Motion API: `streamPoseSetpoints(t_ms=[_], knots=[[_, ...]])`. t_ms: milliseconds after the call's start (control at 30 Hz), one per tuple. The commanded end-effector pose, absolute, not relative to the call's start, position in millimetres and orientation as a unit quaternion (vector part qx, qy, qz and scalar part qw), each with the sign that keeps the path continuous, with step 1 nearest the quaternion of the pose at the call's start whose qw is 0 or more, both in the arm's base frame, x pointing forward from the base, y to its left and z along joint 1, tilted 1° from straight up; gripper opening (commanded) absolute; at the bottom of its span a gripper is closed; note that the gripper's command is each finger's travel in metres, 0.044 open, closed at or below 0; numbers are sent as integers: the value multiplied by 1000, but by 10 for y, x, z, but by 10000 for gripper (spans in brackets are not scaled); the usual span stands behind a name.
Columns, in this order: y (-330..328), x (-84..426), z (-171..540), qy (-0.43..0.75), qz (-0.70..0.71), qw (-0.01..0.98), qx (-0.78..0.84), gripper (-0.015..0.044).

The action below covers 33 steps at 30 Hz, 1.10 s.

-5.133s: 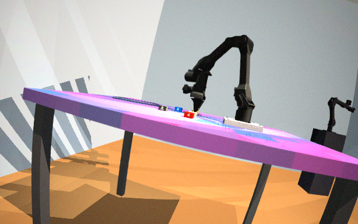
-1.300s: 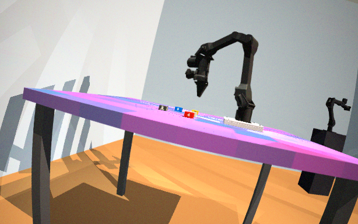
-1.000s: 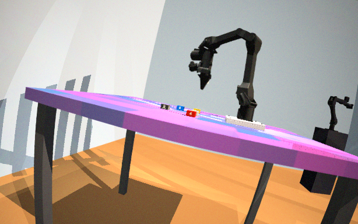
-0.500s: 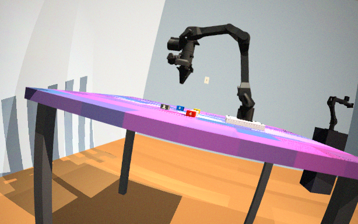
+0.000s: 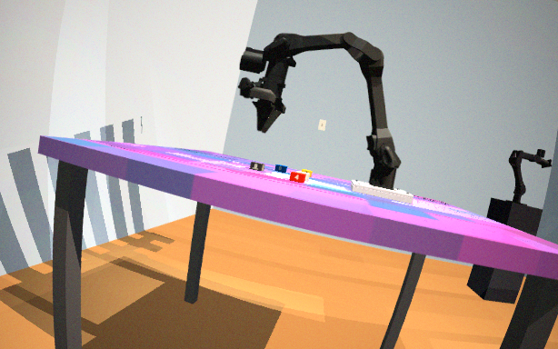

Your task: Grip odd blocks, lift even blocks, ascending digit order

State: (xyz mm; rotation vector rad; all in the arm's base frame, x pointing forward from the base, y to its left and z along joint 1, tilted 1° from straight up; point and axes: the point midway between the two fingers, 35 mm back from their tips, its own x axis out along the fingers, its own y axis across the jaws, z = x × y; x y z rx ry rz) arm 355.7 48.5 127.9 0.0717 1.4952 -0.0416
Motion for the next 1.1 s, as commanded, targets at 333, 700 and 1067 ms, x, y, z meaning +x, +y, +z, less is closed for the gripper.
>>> streamPoseSetpoints(t_ms=[333,700,1067], knots=[[489,3514,704,691,-24,722,34,400],[491,3526,524,691,-24,722,34,400],[493,3527,355,691,-24,721,34,400]])
